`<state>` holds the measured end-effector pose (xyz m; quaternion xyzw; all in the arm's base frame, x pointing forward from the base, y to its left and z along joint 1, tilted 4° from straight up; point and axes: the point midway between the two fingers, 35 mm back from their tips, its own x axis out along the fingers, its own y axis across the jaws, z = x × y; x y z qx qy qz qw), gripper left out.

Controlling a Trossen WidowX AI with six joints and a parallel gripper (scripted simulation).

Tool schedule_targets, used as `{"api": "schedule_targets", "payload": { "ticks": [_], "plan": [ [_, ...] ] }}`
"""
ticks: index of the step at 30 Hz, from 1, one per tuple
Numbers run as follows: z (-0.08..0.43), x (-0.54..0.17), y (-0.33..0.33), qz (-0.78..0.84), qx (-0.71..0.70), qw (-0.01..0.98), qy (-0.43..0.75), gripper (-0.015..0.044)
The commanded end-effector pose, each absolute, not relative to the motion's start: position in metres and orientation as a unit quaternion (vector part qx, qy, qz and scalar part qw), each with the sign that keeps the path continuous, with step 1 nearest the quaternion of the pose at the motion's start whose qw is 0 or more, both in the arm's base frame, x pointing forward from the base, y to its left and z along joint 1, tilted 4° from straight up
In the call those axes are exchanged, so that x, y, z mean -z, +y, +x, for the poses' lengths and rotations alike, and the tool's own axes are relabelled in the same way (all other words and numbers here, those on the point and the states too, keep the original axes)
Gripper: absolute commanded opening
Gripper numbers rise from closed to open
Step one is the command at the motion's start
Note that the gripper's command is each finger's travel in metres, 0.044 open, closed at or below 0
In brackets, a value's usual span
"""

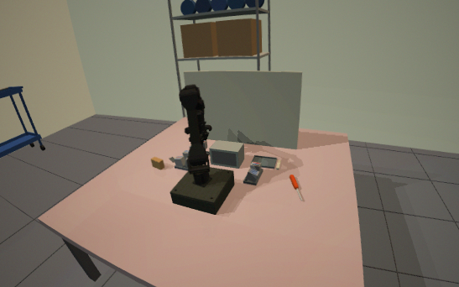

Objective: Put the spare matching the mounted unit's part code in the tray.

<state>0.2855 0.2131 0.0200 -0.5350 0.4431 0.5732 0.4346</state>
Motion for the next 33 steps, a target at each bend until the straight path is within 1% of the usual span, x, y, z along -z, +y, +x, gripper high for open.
{"api": "schedule_targets", "payload": {
  "ticks": [1,8,20,24,33],
  "plan": [
    [0.289,-0.053,0.214,-0.537,-0.572,0.443,0.434,0.0],
    [0.289,-0.059,0.214,-0.538,-0.57,0.444,0.434,0.0],
    [0.286,-0.127,0.207,-0.537,-0.572,0.442,0.434,0.0],
    [0.286,-0.131,0.206,-0.537,-0.572,0.442,0.434,0.0],
    [0.319,-0.13,0.164,-0.54,-0.569,0.443,0.434,0.0]
  ]
}}
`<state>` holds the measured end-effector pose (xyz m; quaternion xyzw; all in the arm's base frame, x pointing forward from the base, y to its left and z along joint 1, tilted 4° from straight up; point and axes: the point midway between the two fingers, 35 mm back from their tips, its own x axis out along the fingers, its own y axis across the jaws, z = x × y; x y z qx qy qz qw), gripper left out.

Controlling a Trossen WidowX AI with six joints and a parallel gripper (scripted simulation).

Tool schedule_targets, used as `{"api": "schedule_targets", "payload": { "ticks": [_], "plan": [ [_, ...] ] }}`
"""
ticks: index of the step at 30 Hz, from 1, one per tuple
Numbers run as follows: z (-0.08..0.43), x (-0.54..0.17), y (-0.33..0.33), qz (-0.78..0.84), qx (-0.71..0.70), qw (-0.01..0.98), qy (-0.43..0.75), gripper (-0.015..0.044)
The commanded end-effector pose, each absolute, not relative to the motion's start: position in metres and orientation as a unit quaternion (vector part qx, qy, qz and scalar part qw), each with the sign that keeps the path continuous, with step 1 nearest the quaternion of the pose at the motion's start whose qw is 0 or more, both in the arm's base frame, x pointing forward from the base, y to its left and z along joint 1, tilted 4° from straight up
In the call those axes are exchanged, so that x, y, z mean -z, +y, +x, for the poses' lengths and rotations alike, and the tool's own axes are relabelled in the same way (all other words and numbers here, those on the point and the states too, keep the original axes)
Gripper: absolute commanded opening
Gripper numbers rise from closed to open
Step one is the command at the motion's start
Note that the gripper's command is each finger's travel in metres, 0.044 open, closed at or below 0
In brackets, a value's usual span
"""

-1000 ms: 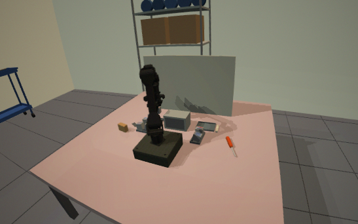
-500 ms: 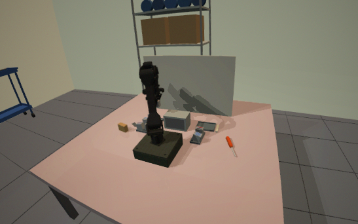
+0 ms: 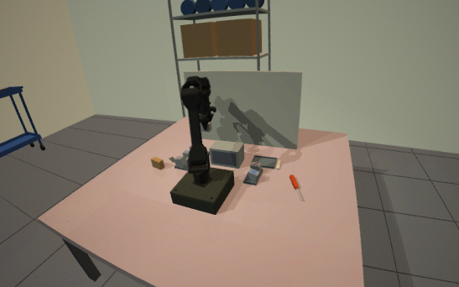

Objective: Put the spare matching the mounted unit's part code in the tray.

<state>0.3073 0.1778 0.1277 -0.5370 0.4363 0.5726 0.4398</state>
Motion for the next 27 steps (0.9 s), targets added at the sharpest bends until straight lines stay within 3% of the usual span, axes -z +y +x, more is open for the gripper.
{"api": "schedule_targets", "payload": {
  "ticks": [1,27],
  "plan": [
    [0.322,-0.13,0.159,-0.539,-0.569,0.444,0.435,0.0],
    [0.377,-0.125,0.001,-0.537,-0.547,0.458,0.449,0.0]
  ]
}}
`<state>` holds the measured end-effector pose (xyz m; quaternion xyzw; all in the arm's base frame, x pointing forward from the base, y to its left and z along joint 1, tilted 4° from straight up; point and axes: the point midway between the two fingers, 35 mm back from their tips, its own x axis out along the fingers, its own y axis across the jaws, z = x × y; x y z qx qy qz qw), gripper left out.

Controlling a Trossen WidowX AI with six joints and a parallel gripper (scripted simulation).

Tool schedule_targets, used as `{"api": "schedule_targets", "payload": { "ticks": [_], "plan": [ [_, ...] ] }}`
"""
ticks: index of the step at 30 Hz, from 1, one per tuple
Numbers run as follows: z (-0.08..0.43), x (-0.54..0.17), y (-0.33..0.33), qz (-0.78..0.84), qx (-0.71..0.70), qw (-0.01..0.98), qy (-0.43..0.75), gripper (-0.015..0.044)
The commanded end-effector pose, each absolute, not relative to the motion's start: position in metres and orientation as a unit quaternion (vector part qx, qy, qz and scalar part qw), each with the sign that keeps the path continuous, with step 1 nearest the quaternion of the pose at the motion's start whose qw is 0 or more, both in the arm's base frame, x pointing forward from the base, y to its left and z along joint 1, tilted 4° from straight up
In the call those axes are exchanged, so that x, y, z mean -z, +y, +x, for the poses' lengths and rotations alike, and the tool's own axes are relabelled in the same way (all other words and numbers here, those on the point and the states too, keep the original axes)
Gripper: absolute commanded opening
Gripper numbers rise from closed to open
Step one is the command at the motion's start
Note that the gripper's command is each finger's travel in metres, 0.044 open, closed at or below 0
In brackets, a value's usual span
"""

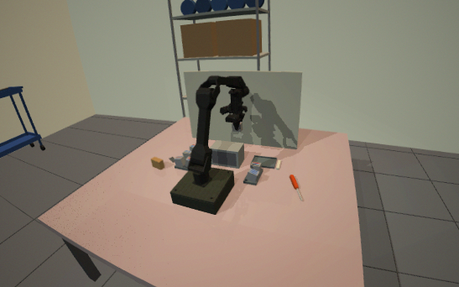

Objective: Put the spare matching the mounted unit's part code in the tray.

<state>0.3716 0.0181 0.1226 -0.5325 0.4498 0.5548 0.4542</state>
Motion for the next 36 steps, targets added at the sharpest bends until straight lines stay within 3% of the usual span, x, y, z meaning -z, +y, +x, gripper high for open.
{"api": "schedule_targets", "payload": {
  "ticks": [1,21,36],
  "plan": [
    [0.378,-0.125,-0.005,-0.538,-0.546,0.459,0.45,0.0],
    [0.367,-0.122,-0.135,-0.546,-0.562,0.435,0.443,0.0],
    [0.367,-0.113,-0.14,-0.547,-0.562,0.434,0.443,0.0]
  ]
}}
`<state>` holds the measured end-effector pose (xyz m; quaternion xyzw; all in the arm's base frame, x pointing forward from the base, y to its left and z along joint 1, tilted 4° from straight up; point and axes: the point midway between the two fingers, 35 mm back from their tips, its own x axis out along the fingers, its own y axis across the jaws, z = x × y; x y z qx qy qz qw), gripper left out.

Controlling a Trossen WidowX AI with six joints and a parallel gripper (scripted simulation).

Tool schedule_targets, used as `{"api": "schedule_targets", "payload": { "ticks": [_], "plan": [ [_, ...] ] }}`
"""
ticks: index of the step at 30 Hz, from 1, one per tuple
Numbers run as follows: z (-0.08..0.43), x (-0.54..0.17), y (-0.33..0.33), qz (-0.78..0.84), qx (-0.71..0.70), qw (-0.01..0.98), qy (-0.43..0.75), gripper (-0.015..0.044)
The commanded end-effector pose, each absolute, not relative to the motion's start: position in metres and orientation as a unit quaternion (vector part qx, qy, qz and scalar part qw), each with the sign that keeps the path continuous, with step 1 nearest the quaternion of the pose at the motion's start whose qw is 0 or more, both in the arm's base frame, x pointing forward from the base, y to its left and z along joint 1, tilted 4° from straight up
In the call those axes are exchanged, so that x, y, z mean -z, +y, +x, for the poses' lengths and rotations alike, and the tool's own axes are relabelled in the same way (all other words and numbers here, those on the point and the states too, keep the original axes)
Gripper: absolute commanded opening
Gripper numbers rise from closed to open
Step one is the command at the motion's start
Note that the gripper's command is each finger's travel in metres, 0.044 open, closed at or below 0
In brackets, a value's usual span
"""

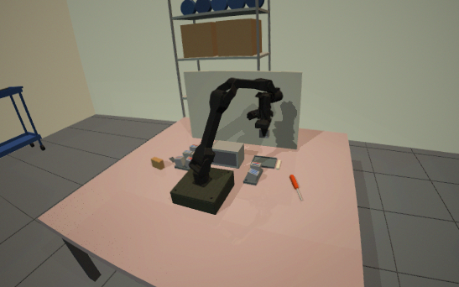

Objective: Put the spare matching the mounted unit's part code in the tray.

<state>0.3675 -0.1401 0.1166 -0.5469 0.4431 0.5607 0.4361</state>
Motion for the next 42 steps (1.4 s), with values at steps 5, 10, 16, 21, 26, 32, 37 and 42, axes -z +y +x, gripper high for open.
{"api": "schedule_targets", "payload": {
  "ticks": [5,10,16,21,26,32,37,42],
  "plan": [
    [0.368,-0.108,-0.141,-0.547,-0.562,0.434,0.443,0.0],
    [0.369,-0.104,-0.141,-0.547,-0.562,0.434,0.443,0.0],
    [0.369,-0.098,-0.141,-0.547,-0.562,0.435,0.443,0.0],
    [0.37,-0.094,-0.142,-0.547,-0.562,0.435,0.443,0.0],
    [0.37,-0.089,-0.142,-0.547,-0.562,0.435,0.443,0.0],
    [0.371,-0.083,-0.142,-0.547,-0.562,0.435,0.443,0.0],
    [0.371,-0.079,-0.142,-0.547,-0.562,0.435,0.443,0.0],
    [0.372,-0.074,-0.142,-0.547,-0.562,0.435,0.443,0.0]
  ]
}}
